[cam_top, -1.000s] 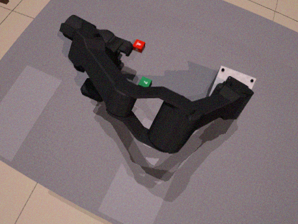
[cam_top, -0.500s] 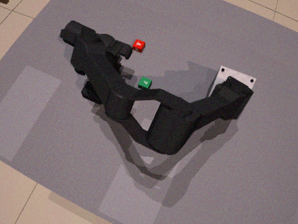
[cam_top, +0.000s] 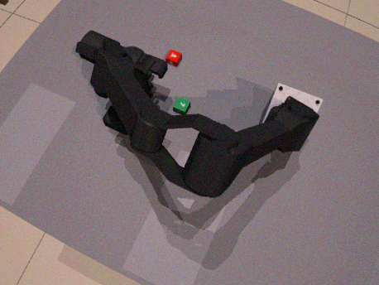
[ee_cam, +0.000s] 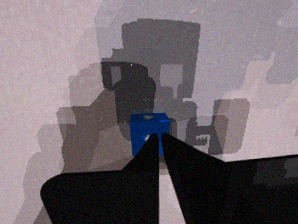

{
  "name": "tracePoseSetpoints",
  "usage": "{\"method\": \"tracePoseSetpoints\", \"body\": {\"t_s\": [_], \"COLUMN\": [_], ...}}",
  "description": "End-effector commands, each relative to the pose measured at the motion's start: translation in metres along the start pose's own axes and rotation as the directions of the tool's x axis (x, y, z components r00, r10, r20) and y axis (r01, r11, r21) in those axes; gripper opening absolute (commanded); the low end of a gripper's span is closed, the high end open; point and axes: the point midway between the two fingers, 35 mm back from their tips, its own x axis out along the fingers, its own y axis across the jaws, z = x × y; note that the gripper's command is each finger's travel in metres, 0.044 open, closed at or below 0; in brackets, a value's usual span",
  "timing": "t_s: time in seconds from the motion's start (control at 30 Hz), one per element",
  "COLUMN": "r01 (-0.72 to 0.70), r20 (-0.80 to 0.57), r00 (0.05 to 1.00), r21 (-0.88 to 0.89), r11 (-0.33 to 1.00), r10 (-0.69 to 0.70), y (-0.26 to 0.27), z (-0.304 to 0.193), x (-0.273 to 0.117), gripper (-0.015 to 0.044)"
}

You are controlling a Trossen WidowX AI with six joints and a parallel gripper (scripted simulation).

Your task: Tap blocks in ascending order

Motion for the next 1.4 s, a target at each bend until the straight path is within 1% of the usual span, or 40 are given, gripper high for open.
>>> {"method": "tracePoseSetpoints", "body": {"t_s": [0.0, 0.17, 0.23, 0.33, 0.4, 0.57, 0.73, 0.8, 0.97, 1.03, 1.1, 1.37], "r01": [-0.002, -0.002, 0.002, 0.002, 0.001, 0.001, -0.001, 0.004, 0.012, 0.010, 0.009, 0.009], "r20": [0.004, 0.004, 0.005, 0.004, 0.003, 0.004, 0.017, 0.018, 0.010, 0.006, 0.005, 0.005], "r00": [1.000, 1.000, 1.000, 1.000, 1.000, 1.000, 1.000, 1.000, 1.000, 1.000, 1.000, 1.000], "r21": [0.000, 0.001, 0.001, 0.002, 0.002, 0.000, -0.026, -0.025, -0.006, -0.001, 0.000, 0.000], "r11": [1.000, 1.000, 1.000, 1.000, 1.000, 1.000, 1.000, 1.000, 1.000, 1.000, 1.000, 1.000], "r10": [0.002, 0.002, -0.002, -0.002, -0.001, -0.001, 0.002, -0.003, -0.011, -0.010, -0.009, -0.009], "y": [0.000, -0.001, -0.002, -0.002, -0.001, -0.003, -0.039, -0.066, -0.157, -0.178, -0.185, -0.185], "z": [0.001, 0.001, 0.003, 0.001, 0.000, 0.000, 0.005, 0.008, 0.001, -0.003, -0.005, -0.005], "x": [-0.022, -0.027, -0.048, -0.094, -0.105, -0.105, -0.108, -0.109, -0.109, -0.107, -0.107, -0.104], "gripper": [0.0020, 0.0020, 0.0020, 0.0020, 0.0020, 0.0020, 0.0020, 0.0020, 0.0020, 0.0020, 0.0020, 0.0020]}}
